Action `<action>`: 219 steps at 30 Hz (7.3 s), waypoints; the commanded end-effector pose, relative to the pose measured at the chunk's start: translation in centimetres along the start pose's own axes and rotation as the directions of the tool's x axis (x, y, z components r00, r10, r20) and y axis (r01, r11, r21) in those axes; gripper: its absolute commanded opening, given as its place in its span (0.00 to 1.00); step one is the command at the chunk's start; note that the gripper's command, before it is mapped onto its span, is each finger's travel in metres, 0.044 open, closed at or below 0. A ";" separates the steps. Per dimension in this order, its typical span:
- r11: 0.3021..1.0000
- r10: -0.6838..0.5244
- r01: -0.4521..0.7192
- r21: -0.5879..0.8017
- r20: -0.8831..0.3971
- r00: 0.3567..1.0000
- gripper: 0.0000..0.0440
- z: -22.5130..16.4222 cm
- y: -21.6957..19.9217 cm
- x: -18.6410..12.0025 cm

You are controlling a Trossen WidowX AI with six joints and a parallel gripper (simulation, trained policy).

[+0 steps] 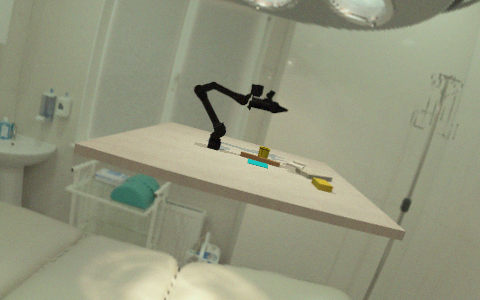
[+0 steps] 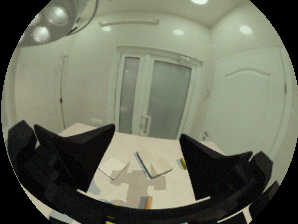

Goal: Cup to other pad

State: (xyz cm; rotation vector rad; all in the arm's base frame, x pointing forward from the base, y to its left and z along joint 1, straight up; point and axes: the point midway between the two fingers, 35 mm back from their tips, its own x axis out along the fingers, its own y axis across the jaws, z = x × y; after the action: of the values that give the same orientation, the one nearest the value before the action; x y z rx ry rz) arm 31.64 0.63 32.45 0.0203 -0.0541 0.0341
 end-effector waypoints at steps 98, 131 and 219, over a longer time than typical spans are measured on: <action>0.585 0.063 0.711 0.391 -0.896 0.440 0.31 -6.0 5.3 1.3; 0.505 -0.071 0.858 -0.091 -0.995 -0.064 0.36 -15.2 4.0 -3.1; 0.268 -0.119 0.963 0.004 -0.992 0.037 0.03 -18.4 -4.5 -5.4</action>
State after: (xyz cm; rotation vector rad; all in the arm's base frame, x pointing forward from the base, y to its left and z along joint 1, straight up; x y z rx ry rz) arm 27.34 -2.72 13.50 0.9280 1.2307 -0.9719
